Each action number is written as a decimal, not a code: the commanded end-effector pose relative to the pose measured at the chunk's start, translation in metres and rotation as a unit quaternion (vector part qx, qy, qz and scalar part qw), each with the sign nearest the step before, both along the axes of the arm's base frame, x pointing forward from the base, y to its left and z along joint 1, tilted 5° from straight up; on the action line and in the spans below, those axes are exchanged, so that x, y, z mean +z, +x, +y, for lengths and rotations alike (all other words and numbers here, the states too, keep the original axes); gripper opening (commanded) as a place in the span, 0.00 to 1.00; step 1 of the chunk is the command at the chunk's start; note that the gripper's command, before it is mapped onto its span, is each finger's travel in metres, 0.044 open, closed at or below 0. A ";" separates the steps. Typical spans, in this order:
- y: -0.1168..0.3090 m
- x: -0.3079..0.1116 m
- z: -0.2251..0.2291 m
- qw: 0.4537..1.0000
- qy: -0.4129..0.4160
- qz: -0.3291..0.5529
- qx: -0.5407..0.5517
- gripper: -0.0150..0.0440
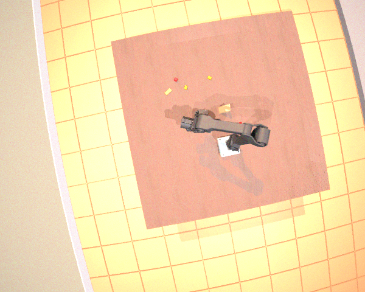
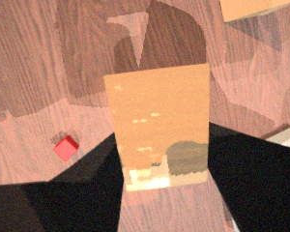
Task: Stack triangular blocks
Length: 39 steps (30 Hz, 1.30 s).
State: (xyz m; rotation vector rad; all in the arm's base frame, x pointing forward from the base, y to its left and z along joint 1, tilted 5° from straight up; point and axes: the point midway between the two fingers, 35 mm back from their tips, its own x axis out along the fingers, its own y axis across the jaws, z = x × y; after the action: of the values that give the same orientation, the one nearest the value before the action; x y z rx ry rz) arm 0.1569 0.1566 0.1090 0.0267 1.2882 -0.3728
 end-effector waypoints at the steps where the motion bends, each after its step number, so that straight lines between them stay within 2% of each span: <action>1: 0.002 0.003 0.002 0.998 0.028 -0.009 -0.061 0.25; 10: 0.003 0.005 0.002 0.975 0.078 -0.024 -0.205 0.25; 19: 0.005 0.008 0.003 0.930 0.121 -0.034 -0.346 0.25; 29: 0.007 0.011 0.003 0.854 0.160 -0.040 -0.494 0.25; 39: 0.010 0.016 0.004 0.753 0.188 -0.042 -0.629 0.25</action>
State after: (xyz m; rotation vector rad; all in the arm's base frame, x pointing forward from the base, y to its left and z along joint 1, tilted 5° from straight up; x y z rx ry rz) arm 0.1646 0.1590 0.1213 1.2134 1.0902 -1.1787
